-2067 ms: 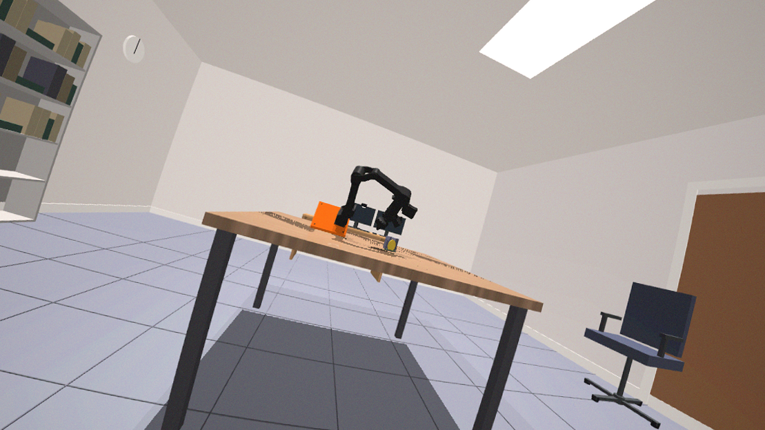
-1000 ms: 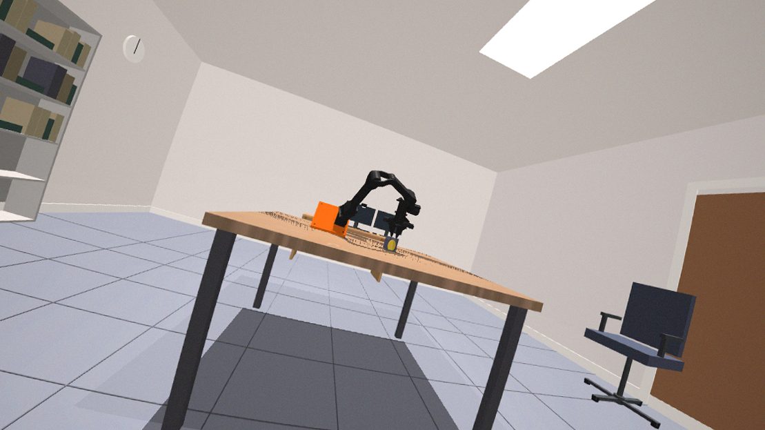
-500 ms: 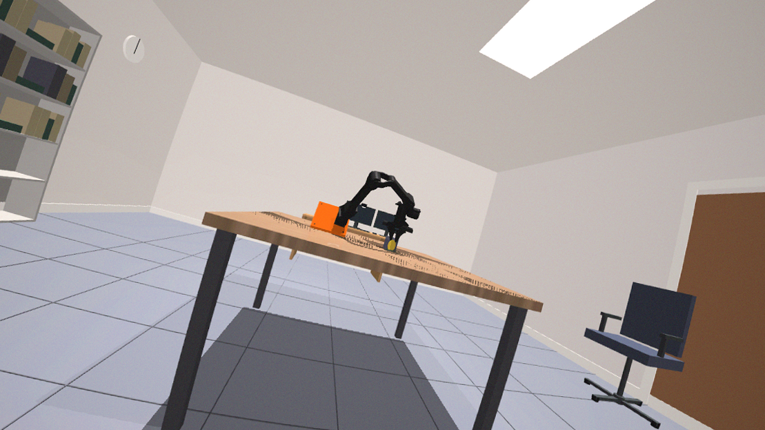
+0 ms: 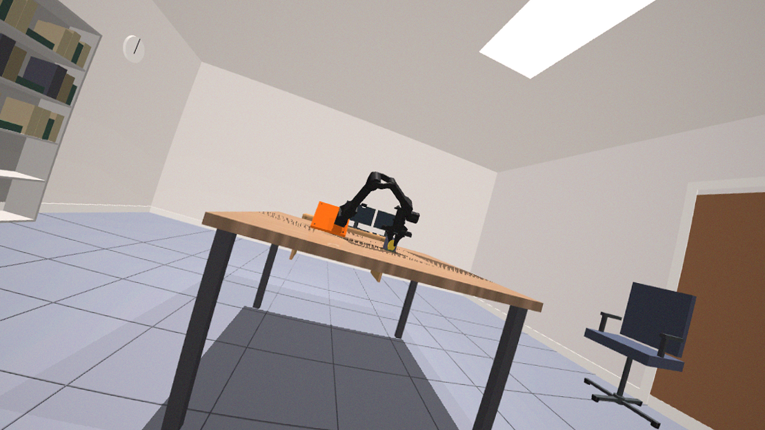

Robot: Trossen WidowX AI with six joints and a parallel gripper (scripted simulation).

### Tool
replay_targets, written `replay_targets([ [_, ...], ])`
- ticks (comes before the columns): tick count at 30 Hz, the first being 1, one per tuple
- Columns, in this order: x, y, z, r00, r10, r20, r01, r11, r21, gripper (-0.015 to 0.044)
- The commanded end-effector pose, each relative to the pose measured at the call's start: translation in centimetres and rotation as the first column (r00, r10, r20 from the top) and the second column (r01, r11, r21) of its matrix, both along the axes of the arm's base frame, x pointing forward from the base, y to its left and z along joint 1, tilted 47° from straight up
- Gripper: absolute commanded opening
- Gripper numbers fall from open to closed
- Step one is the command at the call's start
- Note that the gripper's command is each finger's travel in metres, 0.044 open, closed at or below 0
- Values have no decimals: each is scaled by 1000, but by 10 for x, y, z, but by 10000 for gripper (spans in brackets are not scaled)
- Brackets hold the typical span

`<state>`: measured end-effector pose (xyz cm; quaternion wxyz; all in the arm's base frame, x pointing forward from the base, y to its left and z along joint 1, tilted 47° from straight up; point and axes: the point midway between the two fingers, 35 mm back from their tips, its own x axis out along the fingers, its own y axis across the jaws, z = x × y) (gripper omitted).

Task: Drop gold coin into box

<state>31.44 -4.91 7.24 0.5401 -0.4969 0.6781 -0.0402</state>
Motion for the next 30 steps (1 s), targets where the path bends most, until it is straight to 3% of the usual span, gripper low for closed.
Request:
replay_targets([
  [1, 0, -5, -4, 1000, 1, -4, -1, 1000, -7, 161],
  [12, 0, -17, -14, 1000, 1, -4, -1, 1000, -10, 161],
  [18, 0, -17, -14, 1000, 1, -4, -1, 1000, -10, 3],
  [30, 0, -15, -12, 1000, 1, -4, -1, 1000, -9, 0],
])
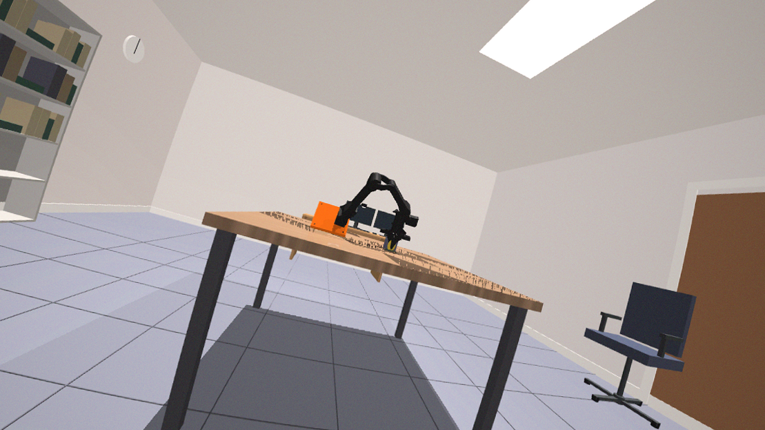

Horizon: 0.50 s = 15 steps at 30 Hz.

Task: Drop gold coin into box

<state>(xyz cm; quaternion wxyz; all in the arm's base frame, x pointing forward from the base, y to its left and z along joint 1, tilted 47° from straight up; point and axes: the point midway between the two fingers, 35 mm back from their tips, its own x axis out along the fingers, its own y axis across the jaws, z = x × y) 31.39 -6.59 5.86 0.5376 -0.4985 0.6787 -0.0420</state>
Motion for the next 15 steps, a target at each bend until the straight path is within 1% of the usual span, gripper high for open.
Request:
replay_targets([
  [1, 1, 4, 3, 1000, 2, -2, -2, 1000, -1, 0],
  [15, 1, 31, 26, 1000, 3, -2, -3, 1000, 5, 0],
])
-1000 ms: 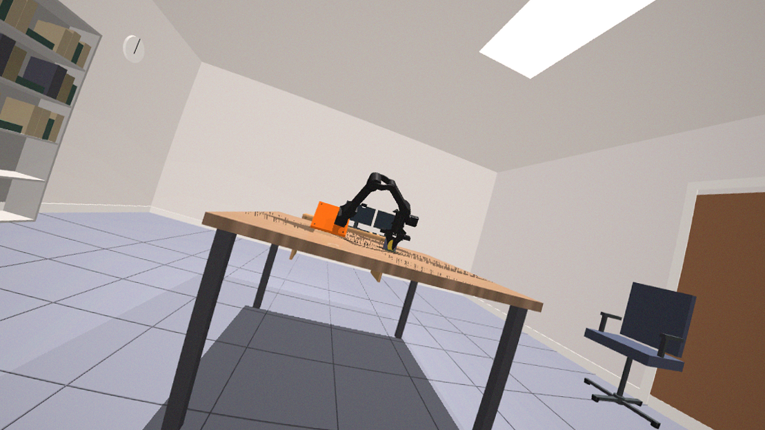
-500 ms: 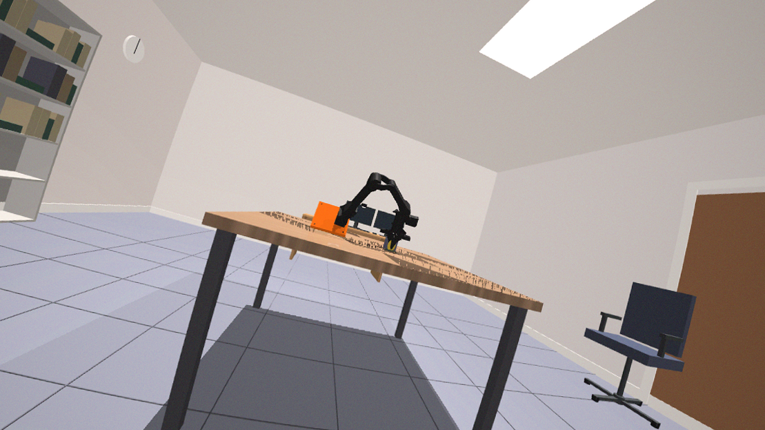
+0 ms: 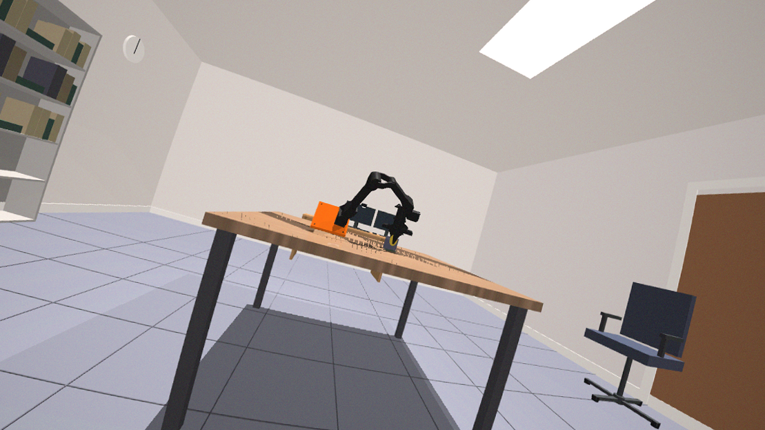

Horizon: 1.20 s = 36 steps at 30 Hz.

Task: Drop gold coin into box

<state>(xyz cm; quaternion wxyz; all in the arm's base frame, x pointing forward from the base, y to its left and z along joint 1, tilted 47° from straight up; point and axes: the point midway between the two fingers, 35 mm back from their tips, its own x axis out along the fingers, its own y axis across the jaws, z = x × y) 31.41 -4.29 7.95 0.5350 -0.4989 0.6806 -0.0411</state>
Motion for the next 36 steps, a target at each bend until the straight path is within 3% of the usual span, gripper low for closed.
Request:
replay_targets([
  [1, 1, 9, 7, 1000, 3, 4, -3, 1000, 7, 0],
  [24, -7, 46, 43, 1000, 6, -1, -6, 1000, 2, 0],
  [36, -7, 49, 40, 927, 257, -272, -264, 964, 11, 0],
])
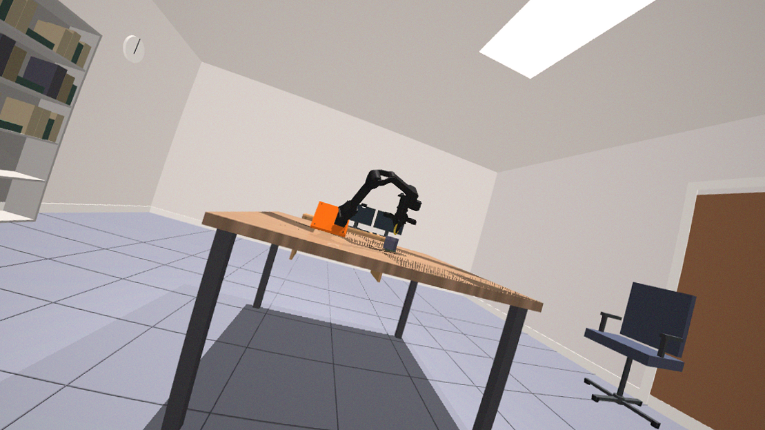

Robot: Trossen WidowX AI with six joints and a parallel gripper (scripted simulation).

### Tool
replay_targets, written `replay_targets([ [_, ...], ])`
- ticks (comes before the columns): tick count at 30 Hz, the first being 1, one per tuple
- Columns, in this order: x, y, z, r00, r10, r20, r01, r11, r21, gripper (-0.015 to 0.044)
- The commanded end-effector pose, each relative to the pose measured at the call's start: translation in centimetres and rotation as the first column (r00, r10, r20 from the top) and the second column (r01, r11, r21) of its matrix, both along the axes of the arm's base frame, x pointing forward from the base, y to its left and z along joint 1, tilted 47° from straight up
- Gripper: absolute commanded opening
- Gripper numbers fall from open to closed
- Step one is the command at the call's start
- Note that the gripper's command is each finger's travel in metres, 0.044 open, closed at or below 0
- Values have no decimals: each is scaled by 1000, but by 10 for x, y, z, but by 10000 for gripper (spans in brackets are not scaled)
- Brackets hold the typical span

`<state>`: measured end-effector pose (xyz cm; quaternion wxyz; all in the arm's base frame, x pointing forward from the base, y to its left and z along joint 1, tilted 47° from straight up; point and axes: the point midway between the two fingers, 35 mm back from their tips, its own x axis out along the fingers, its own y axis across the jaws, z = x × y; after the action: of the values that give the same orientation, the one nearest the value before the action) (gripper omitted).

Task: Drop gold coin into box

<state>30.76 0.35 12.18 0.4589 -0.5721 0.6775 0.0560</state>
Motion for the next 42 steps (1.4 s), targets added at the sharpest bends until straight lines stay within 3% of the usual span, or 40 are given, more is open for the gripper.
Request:
replay_targets([
  [1, 0, 3, -2, 991, 88, -96, -89, 996, -2, 0],
  [42, 15, 61, -59, 984, 125, -130, -125, 992, 5, 0],
])
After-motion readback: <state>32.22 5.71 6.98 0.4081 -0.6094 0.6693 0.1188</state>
